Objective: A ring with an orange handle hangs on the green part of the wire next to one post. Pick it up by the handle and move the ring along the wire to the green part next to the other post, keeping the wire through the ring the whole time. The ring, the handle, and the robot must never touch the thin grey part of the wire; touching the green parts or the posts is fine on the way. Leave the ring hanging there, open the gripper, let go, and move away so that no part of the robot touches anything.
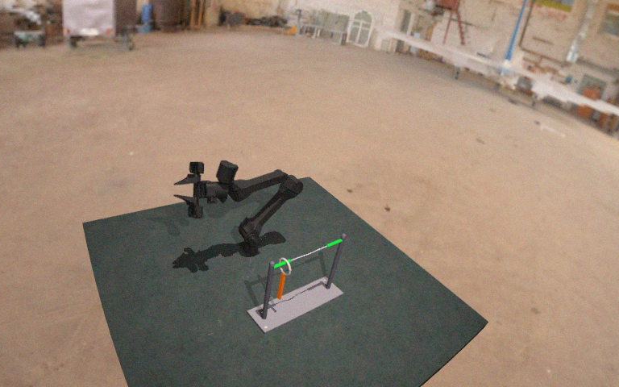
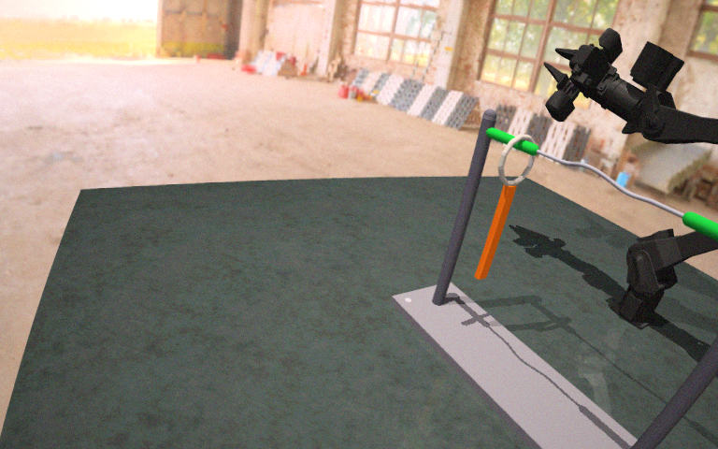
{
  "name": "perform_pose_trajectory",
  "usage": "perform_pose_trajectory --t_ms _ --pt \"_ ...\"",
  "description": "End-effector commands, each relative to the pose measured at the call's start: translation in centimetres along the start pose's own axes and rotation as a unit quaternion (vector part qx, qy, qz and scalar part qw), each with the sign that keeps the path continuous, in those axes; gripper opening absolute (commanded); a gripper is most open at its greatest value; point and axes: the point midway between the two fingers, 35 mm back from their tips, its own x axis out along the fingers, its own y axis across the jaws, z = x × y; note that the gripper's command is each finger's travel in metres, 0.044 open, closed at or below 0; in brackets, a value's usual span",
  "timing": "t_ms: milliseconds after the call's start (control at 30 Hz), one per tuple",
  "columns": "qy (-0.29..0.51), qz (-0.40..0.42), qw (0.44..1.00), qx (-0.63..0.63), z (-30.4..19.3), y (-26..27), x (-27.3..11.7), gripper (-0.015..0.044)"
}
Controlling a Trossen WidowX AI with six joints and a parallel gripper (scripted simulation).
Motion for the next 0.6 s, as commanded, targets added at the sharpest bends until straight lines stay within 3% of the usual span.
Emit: perform_pose_trajectory --t_ms 0,267,567 --pt "-0.071 0.095 0.990 0.077 1.9 6.8 0.3 0.0160" --pt "-0.174 0.296 0.913 0.219 6.1 19.0 -3.6 0.0160" --pt "-0.226 0.540 0.729 0.355 10.1 28.9 -14.9 0.0160"
